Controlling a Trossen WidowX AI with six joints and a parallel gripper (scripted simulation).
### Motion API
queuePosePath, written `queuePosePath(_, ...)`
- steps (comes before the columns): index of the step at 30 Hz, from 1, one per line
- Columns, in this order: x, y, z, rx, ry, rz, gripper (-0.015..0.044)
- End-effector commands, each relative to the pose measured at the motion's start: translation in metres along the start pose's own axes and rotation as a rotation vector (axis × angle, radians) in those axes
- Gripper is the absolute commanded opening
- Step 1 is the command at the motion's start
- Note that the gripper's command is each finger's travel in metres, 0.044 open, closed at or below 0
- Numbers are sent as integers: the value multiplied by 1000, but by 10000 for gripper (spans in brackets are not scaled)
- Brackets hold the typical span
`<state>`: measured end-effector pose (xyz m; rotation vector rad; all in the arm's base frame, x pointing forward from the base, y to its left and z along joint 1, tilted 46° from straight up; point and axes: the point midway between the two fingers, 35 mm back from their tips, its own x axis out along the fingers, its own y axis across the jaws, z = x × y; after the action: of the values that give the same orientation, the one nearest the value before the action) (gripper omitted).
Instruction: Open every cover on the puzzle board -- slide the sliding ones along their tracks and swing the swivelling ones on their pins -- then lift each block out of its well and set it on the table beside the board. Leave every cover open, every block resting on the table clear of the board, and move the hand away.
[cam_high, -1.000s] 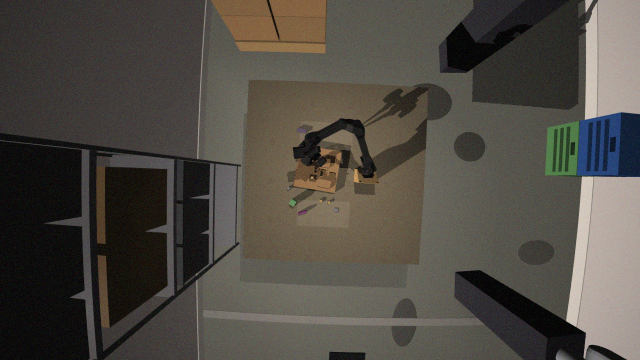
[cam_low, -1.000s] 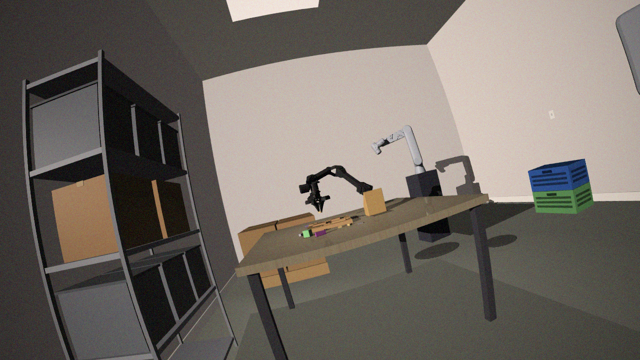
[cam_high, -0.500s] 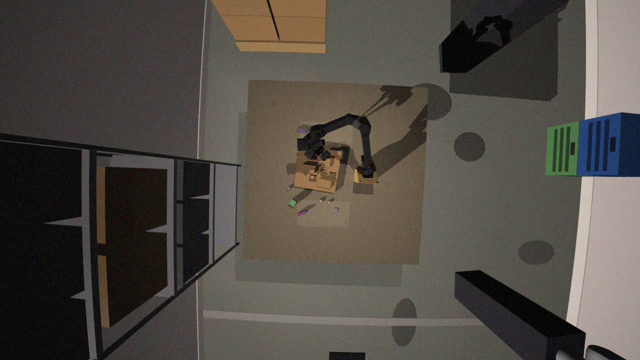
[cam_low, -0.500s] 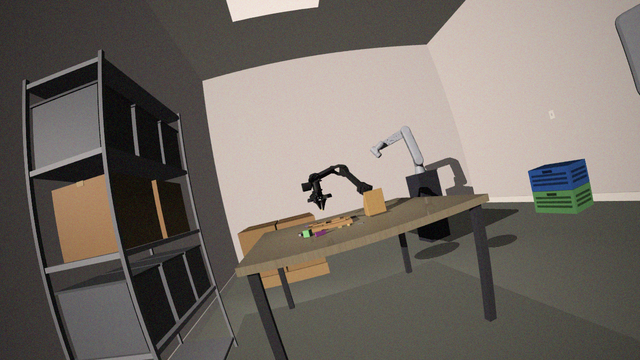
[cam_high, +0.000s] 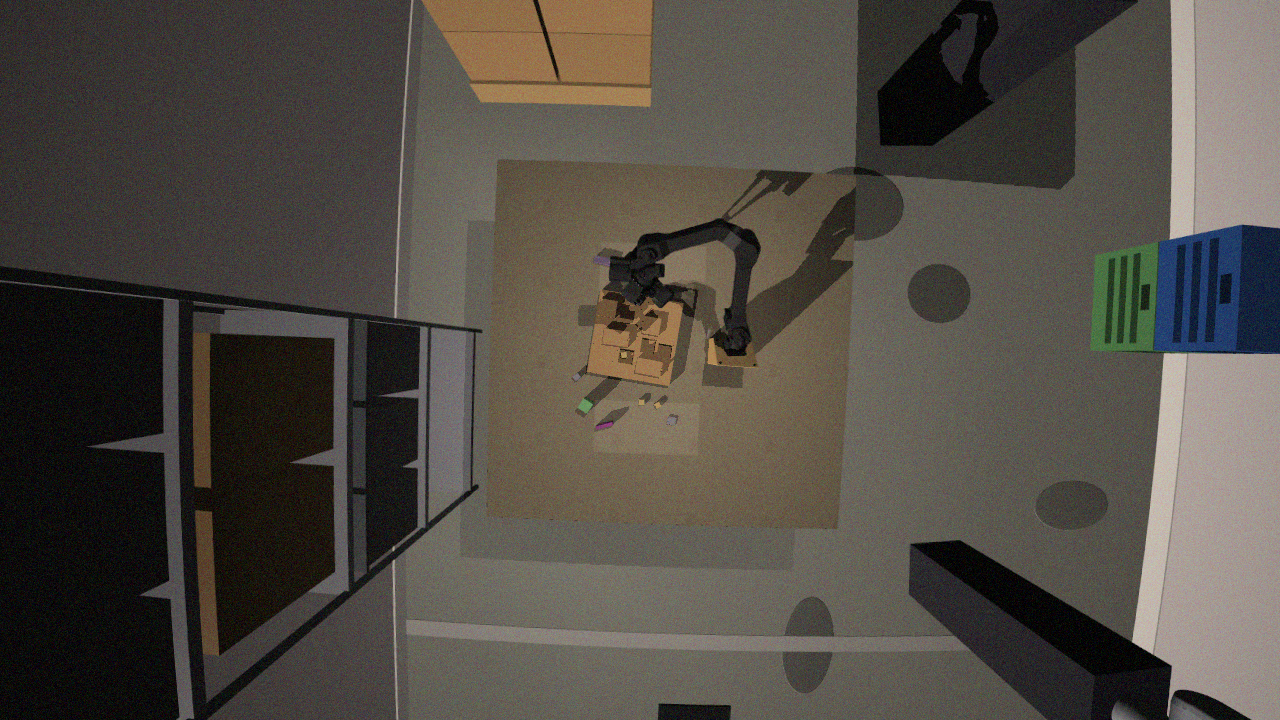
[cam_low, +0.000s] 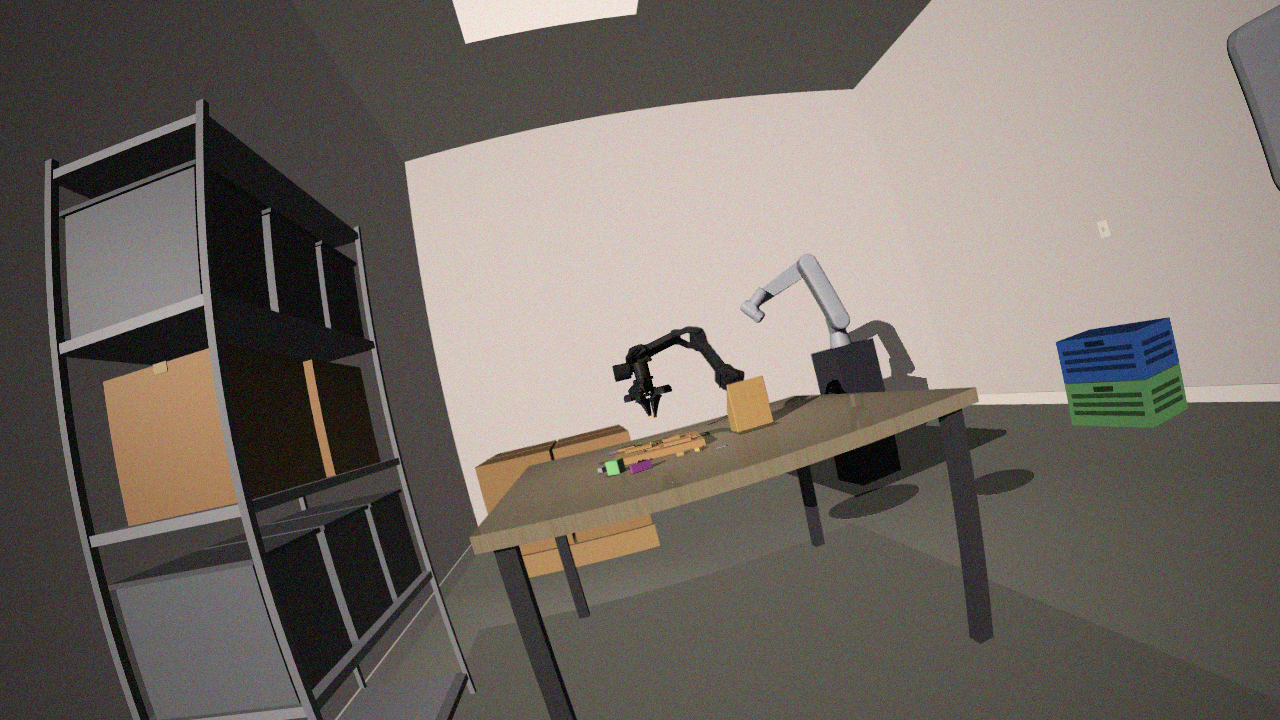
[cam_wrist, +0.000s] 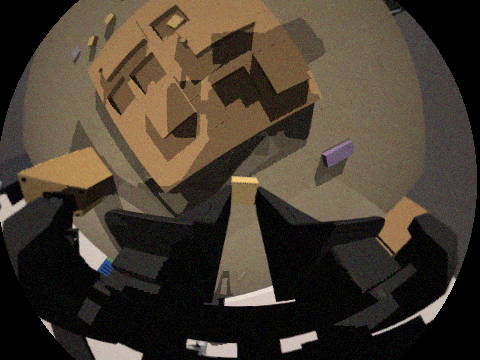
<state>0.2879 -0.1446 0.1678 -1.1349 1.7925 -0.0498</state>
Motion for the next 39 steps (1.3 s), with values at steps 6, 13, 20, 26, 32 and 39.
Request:
queuePosePath(6,0,4,-35,-6,7,-2,80)
queuePosePath(13,0,10,-61,-7,11,-5,80)
queuePosePath(20,1,13,-73,-7,14,-6,80)
queuePosePath(26,10,12,-71,-6,12,-4,80)
queuePosePath(32,20,11,-70,-6,11,-3,80)
queuePosePath(39,31,10,-69,-5,9,-1,80)
